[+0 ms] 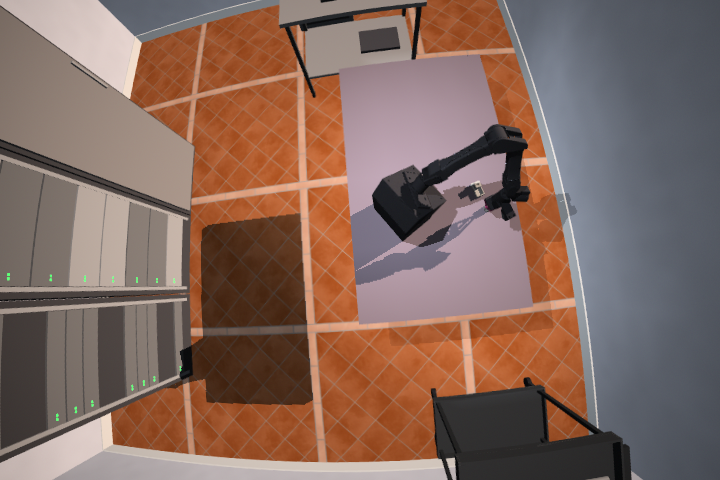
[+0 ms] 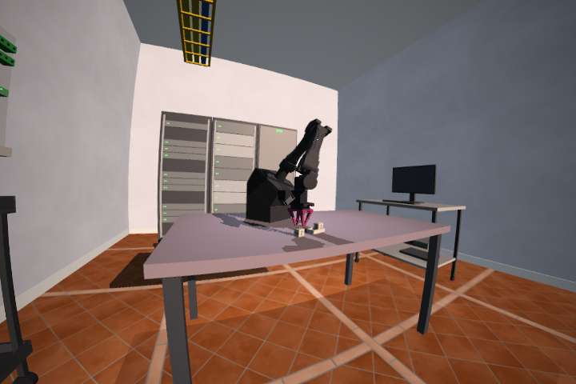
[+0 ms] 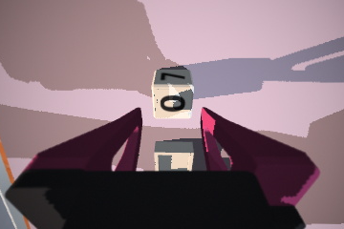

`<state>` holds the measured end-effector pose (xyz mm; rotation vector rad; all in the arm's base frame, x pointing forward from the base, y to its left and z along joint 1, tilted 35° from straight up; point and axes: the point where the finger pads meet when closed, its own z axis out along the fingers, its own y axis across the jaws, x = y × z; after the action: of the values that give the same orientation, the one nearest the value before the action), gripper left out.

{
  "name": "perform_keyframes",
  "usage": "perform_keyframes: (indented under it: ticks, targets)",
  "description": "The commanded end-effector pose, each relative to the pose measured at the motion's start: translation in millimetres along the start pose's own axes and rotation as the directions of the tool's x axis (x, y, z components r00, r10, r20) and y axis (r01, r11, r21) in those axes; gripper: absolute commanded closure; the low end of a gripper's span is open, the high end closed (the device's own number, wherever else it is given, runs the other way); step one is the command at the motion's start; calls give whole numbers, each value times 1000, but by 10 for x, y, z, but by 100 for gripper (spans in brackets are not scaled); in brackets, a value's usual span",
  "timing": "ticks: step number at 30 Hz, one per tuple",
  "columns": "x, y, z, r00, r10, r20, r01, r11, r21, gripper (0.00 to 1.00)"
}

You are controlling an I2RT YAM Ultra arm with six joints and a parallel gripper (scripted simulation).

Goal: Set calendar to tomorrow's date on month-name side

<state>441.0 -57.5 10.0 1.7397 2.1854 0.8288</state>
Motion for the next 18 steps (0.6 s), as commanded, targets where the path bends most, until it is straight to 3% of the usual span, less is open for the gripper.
perform_keyframes:
  ticks: [1, 18]
  targets:
    - [-68, 68, 37, 1000, 1, 18, 0, 1000, -7, 53]
    - [-69, 13, 46, 1000, 8, 15, -8, 1000, 5, 53]
